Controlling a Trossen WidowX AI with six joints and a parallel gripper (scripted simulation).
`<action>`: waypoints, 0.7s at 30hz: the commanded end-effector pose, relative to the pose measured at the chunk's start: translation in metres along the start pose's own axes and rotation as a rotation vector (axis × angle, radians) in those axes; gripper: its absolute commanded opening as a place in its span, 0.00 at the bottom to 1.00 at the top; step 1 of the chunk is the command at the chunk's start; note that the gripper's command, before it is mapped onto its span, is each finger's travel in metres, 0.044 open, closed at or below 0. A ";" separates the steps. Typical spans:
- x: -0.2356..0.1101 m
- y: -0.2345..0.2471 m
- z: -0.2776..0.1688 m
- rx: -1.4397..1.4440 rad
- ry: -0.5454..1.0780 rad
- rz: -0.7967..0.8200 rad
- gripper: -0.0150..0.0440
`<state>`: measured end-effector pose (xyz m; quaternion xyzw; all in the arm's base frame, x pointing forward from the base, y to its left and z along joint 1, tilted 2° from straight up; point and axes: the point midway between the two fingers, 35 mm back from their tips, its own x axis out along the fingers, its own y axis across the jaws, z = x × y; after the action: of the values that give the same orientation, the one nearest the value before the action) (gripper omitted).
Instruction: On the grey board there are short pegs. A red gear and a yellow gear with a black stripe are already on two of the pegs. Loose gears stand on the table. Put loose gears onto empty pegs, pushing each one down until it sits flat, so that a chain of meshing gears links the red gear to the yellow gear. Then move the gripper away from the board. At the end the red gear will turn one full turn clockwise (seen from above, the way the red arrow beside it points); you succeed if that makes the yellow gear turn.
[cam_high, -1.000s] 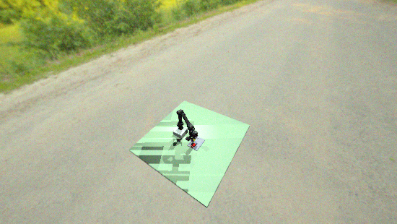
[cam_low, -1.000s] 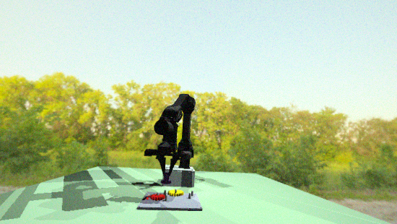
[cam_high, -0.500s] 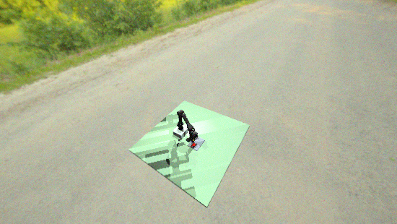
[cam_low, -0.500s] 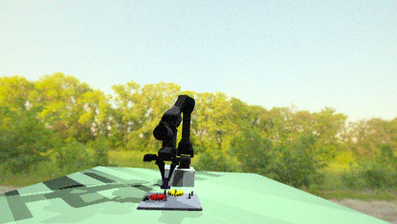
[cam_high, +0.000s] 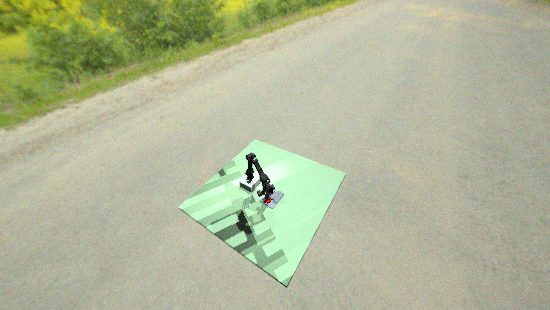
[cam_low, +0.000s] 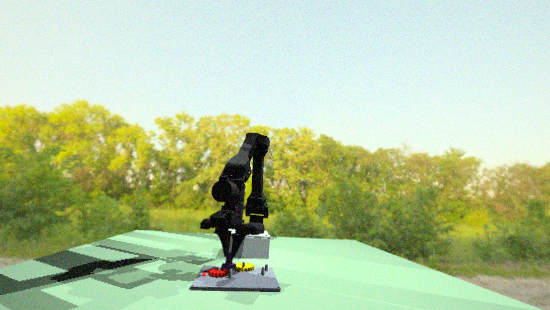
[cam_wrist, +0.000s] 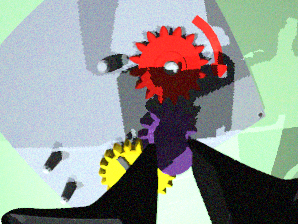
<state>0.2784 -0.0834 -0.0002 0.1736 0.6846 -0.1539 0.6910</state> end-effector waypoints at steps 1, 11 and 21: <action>0.001 -0.001 0.001 0.056 -0.001 -0.003 0.25; 0.002 0.000 0.000 -0.136 -0.001 -0.003 0.25; 0.004 0.000 0.000 -0.398 0.000 -0.003 0.25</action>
<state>0.2786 -0.0828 -0.0031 0.0658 0.6998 -0.0471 0.7097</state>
